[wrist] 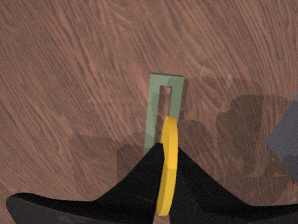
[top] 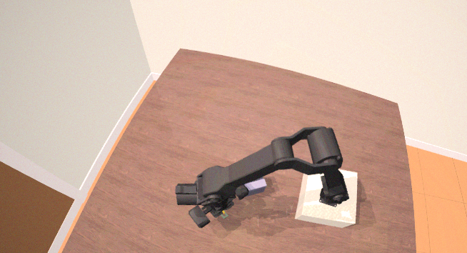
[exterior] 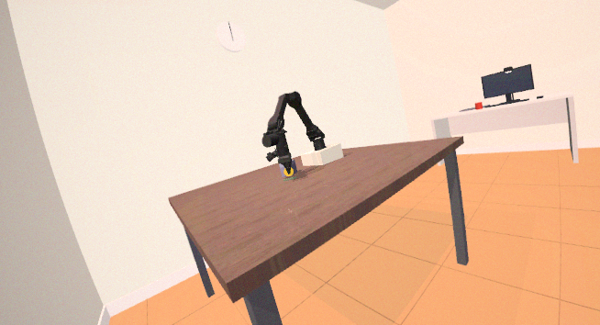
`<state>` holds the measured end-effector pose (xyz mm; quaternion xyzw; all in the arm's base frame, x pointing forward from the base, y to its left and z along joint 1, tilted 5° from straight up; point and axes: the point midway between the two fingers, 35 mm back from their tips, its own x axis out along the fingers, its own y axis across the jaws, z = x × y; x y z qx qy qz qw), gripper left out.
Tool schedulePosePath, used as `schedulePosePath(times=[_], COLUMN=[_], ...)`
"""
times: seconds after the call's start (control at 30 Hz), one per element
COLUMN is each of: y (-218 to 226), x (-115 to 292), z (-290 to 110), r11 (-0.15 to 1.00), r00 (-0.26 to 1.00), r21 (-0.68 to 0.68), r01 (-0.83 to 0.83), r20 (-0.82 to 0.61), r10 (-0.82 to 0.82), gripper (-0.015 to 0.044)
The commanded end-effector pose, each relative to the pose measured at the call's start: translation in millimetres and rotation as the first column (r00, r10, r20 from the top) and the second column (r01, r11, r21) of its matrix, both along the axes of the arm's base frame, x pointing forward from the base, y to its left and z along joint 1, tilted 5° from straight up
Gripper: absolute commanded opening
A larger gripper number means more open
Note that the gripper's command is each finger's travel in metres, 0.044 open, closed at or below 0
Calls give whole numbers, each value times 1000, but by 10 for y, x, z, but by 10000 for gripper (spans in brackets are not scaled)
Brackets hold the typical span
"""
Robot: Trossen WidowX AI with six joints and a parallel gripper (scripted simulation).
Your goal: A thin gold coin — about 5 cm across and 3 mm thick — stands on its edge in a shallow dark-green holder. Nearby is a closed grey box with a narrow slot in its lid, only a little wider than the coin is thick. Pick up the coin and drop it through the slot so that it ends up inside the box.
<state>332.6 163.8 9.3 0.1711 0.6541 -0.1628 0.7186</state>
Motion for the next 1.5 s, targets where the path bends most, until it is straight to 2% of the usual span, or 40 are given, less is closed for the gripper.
schedulePosePath(times=[0.0,0.93,1.2,1.47], y=[21,19,12,4], x=[30,-59,-46,-32], z=[135,772,776,781], r11=[1000,1000,968,864], r00=[1000,1000,968,865], r21=[4,4,-22,-48], r01=[2,-4,-250,-501], r20=[14,14,9,-3], r10=[-2,4,250,501], gripper=[0,0,0,0])
